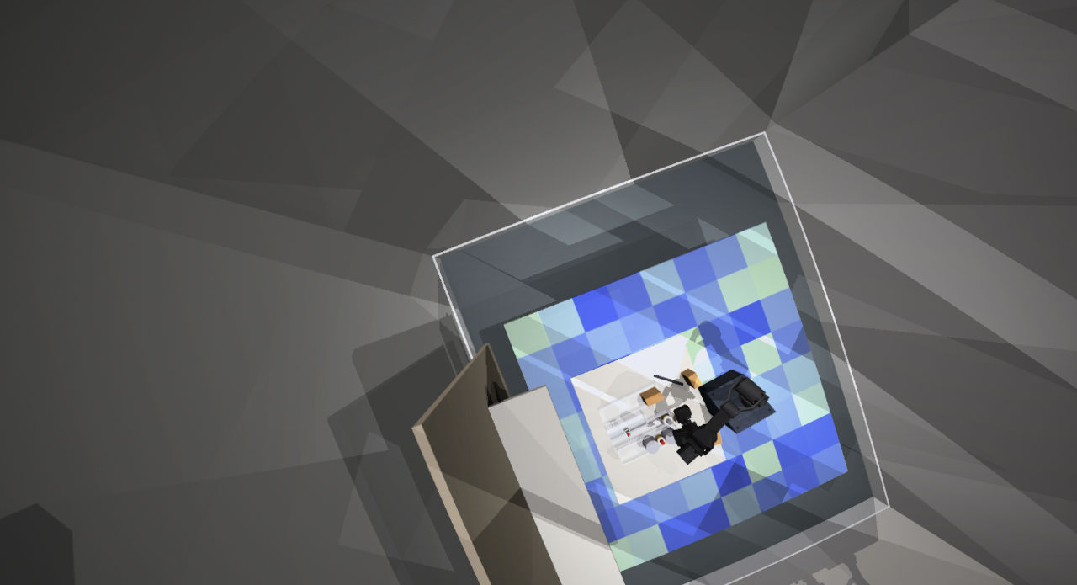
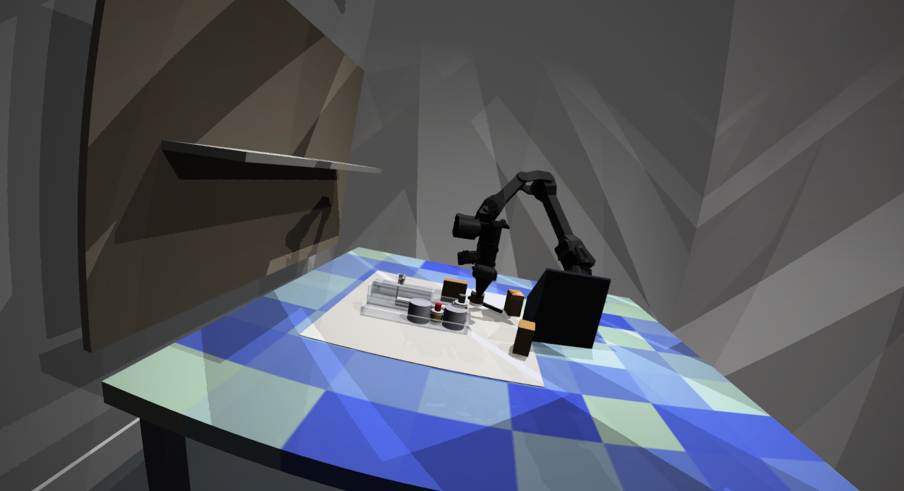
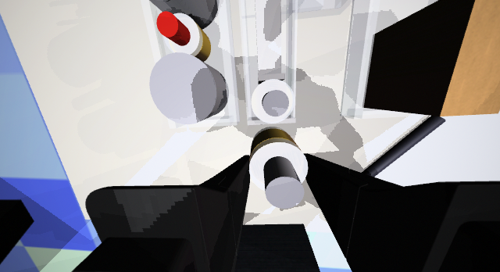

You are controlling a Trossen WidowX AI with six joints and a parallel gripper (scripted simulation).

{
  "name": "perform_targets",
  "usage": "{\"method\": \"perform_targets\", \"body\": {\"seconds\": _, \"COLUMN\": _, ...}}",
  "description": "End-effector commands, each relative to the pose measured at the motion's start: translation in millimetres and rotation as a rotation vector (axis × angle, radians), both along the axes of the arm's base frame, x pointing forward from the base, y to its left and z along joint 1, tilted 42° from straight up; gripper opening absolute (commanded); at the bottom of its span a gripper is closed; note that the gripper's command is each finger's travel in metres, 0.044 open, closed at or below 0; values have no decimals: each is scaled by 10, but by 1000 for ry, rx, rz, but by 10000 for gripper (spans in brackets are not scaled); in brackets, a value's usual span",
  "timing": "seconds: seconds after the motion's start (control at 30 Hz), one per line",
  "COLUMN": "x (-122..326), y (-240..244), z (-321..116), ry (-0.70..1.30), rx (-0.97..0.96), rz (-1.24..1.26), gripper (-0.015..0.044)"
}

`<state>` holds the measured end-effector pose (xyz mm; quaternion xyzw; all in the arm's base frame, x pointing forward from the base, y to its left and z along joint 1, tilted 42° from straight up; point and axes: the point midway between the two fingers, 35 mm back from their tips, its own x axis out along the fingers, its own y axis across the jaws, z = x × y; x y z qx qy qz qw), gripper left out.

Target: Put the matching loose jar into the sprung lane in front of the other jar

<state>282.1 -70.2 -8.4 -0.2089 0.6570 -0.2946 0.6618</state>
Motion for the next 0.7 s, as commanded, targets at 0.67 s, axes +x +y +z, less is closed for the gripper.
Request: {"method": "perform_targets", "body": {"seconds": 0.67, "x": 26, "y": -139, "z": -122, "ry": 11, "rx": -7, "rz": 4, "gripper": 0}}
